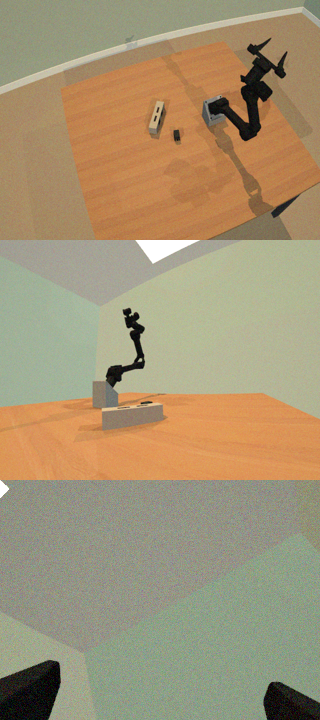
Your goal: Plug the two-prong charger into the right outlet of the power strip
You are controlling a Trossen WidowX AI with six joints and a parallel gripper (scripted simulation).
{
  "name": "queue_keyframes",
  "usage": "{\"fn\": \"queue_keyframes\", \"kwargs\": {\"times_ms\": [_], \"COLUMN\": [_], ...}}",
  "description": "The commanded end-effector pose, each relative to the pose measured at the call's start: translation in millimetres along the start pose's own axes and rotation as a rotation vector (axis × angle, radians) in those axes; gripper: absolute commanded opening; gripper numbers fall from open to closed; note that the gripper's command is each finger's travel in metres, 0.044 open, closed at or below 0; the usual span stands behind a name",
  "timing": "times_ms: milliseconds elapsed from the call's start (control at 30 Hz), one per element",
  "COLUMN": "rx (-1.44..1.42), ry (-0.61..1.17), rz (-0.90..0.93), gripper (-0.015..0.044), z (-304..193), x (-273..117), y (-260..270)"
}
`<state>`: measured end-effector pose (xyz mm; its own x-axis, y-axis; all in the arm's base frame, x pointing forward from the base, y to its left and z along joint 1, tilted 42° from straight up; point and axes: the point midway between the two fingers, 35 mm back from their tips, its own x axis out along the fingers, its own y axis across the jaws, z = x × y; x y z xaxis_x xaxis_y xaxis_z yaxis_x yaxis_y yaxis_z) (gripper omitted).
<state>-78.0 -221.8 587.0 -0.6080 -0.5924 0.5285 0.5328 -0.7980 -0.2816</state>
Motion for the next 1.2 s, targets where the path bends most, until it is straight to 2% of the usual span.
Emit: {"fn": "queue_keyframes", "kwargs": {"times_ms": [0,33,300,667,900,1167], "rx": [-0.001,-0.004,-0.081,-0.148,-0.262,-0.366], "ry": [0.0,-0.001,-0.025,-0.065,-0.133,-0.219], "rz": [0.002,0.01,0.202,0.488,0.733,1.018], "gripper": [0.0426,0.044,0.044,0.044,0.044,0.044], "z": [0,0,-3,-6,-13,-25], "x": [0,0,-8,-40,-80,-143], "y": [1,3,62,145,211,275]}}
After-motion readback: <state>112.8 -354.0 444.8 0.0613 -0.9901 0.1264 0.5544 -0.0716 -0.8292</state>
